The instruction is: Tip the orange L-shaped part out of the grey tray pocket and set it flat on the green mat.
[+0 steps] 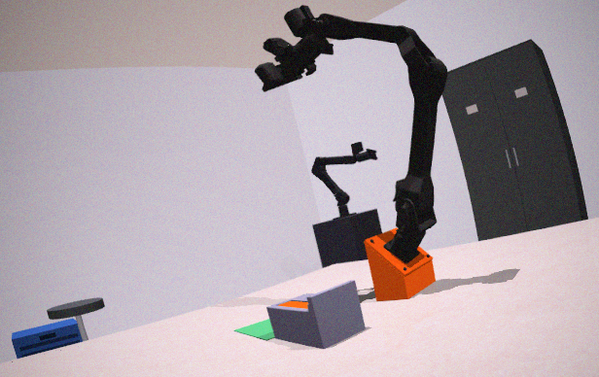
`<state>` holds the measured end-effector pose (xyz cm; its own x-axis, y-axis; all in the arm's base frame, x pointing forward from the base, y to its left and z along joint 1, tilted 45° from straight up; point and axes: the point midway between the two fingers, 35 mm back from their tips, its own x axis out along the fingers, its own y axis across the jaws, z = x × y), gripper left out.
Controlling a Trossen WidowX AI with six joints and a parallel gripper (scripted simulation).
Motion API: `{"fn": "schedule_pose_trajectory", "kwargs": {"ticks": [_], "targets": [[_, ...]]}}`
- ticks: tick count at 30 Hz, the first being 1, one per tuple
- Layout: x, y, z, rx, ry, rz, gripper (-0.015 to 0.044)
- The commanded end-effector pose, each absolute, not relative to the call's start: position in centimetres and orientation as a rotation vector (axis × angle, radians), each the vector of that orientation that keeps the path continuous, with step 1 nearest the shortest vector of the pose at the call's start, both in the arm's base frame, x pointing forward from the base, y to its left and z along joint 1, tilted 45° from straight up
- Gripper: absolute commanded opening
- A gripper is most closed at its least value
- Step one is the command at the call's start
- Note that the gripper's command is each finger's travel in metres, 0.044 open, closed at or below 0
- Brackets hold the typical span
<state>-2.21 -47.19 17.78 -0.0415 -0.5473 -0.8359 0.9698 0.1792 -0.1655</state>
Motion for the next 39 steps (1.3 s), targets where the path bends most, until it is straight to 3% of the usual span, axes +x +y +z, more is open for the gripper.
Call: {"fn": "schedule_pose_trajectory", "kwargs": {"ticks": [1, 10, 18, 26, 39], "targets": [[4.5, -44.5, 15.3, 0.597, 1.023, -1.095, 0.018], [16.9, -34.4, 10.9, 0.644, 1.172, -0.556, 0.018], [23.8, -21.6, 8.8, 0.696, 1.309, -0.063, 0.018], [25.3, -7.9, 8.8, 0.773, 1.458, 0.398, 0.018], [25.9, -4.1, 5.9, 0.778, 1.469, 0.425, 0.018]]}}
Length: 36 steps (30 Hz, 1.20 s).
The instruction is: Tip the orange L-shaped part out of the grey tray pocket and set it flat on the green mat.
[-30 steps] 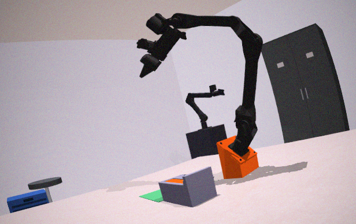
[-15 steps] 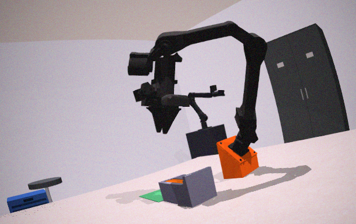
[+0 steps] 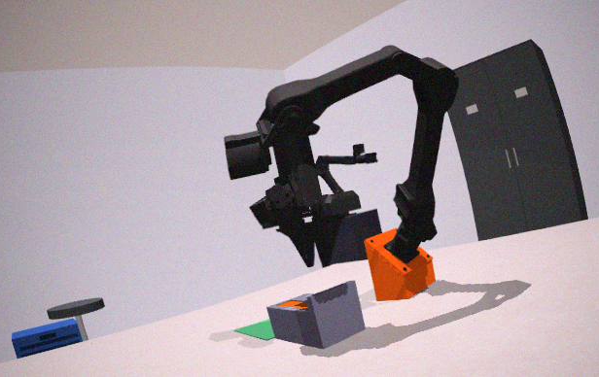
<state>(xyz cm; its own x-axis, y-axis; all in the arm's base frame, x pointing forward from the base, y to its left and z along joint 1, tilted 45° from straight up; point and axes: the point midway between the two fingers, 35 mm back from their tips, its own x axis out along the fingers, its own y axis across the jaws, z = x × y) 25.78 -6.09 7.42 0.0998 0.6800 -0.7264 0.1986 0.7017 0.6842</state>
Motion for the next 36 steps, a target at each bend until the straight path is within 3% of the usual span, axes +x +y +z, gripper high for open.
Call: {"fn": "schedule_pose_trajectory", "kwargs": {"ticks": [1, 36], "targets": [[26.0, -3.3, 5.0, 0.779, 1.469, 0.426, 0.018], [26.3, 0.8, 1.1, 0.782, 1.468, 0.431, 0.018]]}}
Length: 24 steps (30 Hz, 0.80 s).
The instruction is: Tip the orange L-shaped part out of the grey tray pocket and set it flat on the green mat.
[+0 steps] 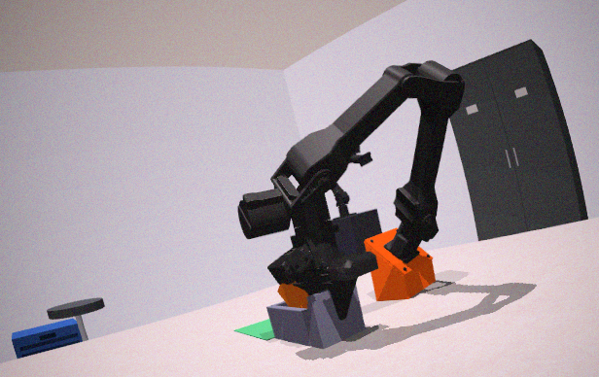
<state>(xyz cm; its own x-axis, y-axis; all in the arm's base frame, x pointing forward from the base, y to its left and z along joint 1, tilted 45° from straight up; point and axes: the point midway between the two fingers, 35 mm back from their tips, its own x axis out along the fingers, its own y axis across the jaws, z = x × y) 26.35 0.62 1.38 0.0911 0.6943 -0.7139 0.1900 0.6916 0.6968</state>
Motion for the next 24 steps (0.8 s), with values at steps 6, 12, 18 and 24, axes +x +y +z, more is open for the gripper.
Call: {"fn": "schedule_pose_trajectory", "kwargs": {"ticks": [6, 12, 18, 24], "targets": [[26.3, 0.8, 1.1, 0.782, 1.468, 0.431, 0.018], [26.3, 0.7, 1.2, 0.78, 1.464, 0.434, 0.018], [26.4, 0.7, 2.3, 0.781, 1.467, 0.432, 0.018], [26.4, 0.4, 3.0, 0.781, 1.468, 0.43, 0.018]]}}
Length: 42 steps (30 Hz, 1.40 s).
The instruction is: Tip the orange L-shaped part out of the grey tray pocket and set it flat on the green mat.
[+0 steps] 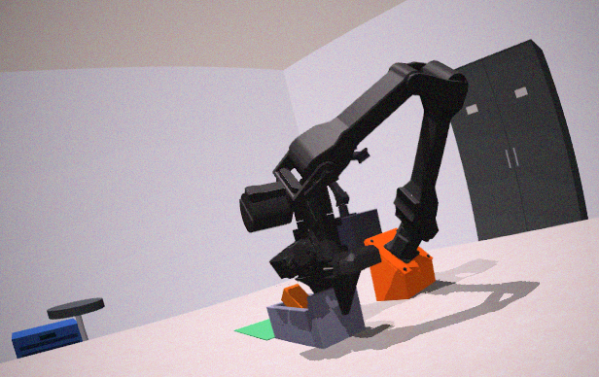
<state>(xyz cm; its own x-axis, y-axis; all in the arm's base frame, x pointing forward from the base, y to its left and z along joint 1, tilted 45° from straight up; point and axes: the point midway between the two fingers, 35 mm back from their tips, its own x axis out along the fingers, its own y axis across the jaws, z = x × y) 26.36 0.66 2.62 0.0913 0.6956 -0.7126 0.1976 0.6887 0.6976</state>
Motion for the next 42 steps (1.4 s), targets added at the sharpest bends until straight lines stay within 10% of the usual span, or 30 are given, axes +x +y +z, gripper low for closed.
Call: {"fn": "schedule_pose_trajectory", "kwargs": {"ticks": [1, 42], "targets": [[26.4, 0.0, 3.3, 0.78, 1.468, 0.428, 0.018], [25.4, -6.7, 8.6, 0.775, 1.46, 0.434, 0.0206]]}}
